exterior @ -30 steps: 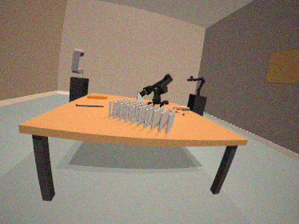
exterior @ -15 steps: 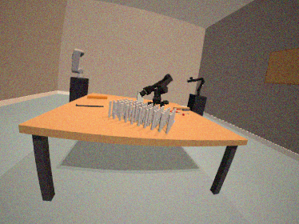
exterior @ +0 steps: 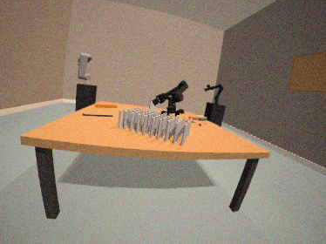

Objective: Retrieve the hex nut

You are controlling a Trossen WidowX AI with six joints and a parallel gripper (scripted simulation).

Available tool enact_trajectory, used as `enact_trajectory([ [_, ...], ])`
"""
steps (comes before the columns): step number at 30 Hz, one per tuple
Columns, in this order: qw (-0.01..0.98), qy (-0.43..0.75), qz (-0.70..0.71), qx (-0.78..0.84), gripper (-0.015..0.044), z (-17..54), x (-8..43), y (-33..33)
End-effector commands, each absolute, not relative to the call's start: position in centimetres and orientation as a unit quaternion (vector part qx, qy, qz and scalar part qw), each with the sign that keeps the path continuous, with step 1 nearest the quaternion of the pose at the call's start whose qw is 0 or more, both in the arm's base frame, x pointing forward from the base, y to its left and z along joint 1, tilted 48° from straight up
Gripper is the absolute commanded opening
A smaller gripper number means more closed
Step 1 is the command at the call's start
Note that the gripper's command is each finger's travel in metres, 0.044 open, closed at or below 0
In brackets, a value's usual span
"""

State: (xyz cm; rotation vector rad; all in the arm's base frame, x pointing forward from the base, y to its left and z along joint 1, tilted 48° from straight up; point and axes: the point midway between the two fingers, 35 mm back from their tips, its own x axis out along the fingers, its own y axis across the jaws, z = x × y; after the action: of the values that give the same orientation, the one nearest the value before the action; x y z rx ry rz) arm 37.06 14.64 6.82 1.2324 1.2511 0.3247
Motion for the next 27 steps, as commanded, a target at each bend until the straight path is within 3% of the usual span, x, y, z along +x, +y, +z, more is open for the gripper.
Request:
enact_trajectory([
  [1, 0.626, 0.545, 0.140, 0.539, 0.0000, 7.0, 36.7, 14.7],
  [27, 0.626, 0.546, 0.140, 0.539, 0.0000, 7.5, 35.2, 15.2],
])
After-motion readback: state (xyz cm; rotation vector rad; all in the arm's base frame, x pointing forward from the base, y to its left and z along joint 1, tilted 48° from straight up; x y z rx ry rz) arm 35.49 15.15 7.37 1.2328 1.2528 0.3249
